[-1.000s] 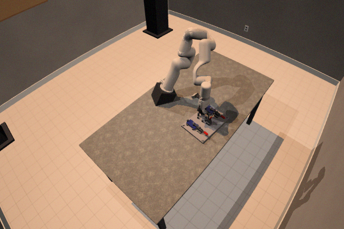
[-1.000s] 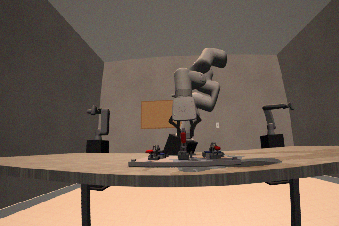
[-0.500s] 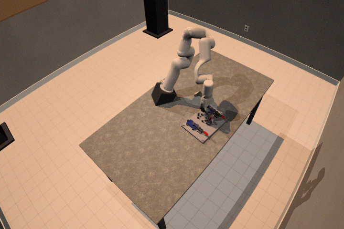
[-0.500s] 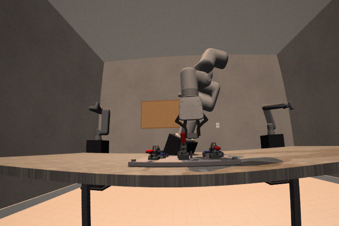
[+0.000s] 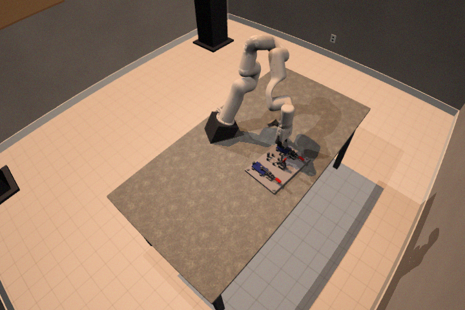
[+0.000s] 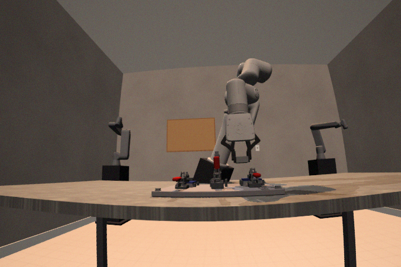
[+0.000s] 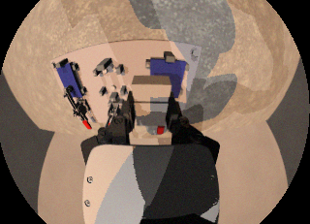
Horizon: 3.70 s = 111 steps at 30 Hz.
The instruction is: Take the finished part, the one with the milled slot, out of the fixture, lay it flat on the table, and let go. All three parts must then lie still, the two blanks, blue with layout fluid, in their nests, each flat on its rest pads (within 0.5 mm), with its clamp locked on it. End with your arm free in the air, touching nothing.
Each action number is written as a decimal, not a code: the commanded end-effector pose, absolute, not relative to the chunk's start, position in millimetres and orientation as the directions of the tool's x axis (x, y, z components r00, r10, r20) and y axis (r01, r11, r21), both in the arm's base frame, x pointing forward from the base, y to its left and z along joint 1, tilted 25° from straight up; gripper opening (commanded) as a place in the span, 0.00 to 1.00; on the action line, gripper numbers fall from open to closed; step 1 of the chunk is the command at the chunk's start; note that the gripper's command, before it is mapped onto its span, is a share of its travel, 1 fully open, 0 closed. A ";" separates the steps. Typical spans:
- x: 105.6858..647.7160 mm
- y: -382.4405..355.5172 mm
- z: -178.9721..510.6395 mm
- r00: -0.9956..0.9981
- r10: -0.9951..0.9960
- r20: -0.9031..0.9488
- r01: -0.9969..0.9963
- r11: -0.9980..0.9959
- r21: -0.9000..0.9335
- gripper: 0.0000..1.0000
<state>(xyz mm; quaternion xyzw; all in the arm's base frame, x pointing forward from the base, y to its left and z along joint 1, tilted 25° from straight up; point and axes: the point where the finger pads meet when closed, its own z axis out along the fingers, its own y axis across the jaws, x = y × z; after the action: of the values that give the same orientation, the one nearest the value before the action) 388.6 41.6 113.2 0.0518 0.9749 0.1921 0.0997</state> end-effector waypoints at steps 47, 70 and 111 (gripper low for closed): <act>398.9 171.6 168.6 -0.974 0.140 -0.177 0.063 0.922 0.383 0.00; 399.1 173.4 169.3 -0.974 0.140 -0.177 0.063 0.922 0.383 0.00; 407.4 187.7 134.4 -0.974 0.140 -0.177 0.063 0.922 0.383 0.00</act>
<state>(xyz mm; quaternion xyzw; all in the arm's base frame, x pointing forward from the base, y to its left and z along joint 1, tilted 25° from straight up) 405.0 185.0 139.3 0.0523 0.9753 0.1901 0.0996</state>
